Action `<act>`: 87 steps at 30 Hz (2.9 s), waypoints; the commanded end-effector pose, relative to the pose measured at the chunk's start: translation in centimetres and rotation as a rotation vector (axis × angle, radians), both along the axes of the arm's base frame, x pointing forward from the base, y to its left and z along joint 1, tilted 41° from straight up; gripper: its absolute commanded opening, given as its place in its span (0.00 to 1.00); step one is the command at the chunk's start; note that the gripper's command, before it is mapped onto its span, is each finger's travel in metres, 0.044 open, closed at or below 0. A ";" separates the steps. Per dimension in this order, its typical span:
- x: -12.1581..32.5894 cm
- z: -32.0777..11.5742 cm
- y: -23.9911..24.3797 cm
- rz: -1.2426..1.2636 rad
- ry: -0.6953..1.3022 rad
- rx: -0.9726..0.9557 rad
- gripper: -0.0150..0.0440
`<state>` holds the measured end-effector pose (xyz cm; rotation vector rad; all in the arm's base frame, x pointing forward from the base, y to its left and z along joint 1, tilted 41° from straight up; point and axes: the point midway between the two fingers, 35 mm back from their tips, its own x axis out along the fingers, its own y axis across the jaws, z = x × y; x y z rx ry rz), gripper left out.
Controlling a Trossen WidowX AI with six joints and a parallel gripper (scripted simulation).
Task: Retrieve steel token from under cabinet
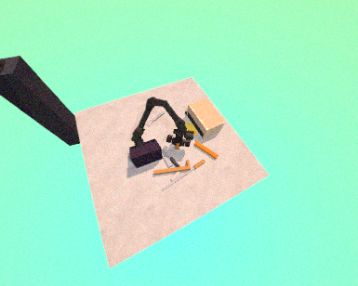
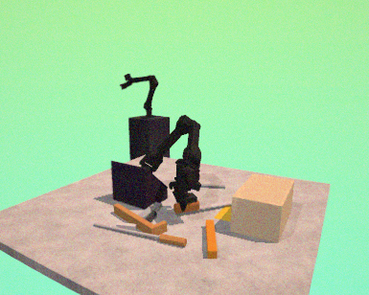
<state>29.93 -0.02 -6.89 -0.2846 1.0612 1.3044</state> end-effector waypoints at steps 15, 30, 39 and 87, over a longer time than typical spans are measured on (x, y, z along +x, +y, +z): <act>-0.5 1.6 1.2 -0.013 -0.017 0.009 0.25; -1.3 2.6 2.3 -0.013 -0.017 0.009 0.25; -1.7 3.2 2.9 -0.013 -0.016 0.010 0.25; -3.9 6.3 6.3 -0.013 -0.014 0.012 0.25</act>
